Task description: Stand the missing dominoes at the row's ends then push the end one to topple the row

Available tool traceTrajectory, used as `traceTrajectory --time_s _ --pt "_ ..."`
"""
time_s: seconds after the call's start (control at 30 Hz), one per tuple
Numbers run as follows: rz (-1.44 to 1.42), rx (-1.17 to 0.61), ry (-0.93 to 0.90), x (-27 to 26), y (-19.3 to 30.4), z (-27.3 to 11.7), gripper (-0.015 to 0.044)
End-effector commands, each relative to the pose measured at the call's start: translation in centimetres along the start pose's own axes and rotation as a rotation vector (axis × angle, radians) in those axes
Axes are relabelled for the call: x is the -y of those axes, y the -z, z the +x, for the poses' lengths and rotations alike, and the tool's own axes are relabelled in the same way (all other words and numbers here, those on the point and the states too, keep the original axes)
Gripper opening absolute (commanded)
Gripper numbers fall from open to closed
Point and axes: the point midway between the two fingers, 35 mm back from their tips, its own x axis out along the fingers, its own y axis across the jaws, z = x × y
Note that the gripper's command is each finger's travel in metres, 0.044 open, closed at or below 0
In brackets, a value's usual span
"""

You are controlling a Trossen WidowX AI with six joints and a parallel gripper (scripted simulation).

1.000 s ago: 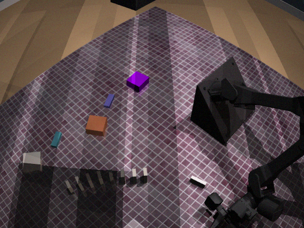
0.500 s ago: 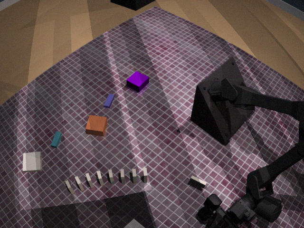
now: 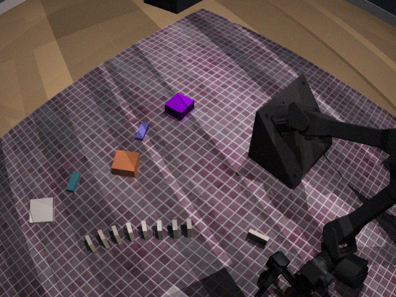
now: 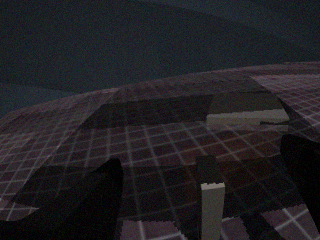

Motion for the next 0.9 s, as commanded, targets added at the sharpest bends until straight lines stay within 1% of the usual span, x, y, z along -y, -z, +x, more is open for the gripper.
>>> traceTrajectory --time_s 0.0,0.07,0.27,0.33,0.43,0.57,0.67,0.77,0.87 --pt "0.003 0.003 -0.002 0.0 -3.6 0.1 0.044" --pt "0.001 0.002 -0.003 0.0 -4.4 0.0 0.044" --pt "-0.004 0.0 -0.002 0.0 -4.5 0.1 0.044" --pt "-0.046 -0.017 0.002 0.0 -4.7 1.1 0.044" --pt "-0.183 -0.08 0.014 0.3 -5.5 4.2 0.044" --pt "-0.459 -0.226 0.022 1.3 -6.7 8.1 0.044" --pt "-0.707 -0.412 -0.017 2.2 -7.2 10.2 0.044" --pt "-0.878 -0.575 -0.086 3.1 -7.7 11.1 0.044" --pt "-0.994 -0.709 -0.176 3.2 -7.3 10.8 0.044"
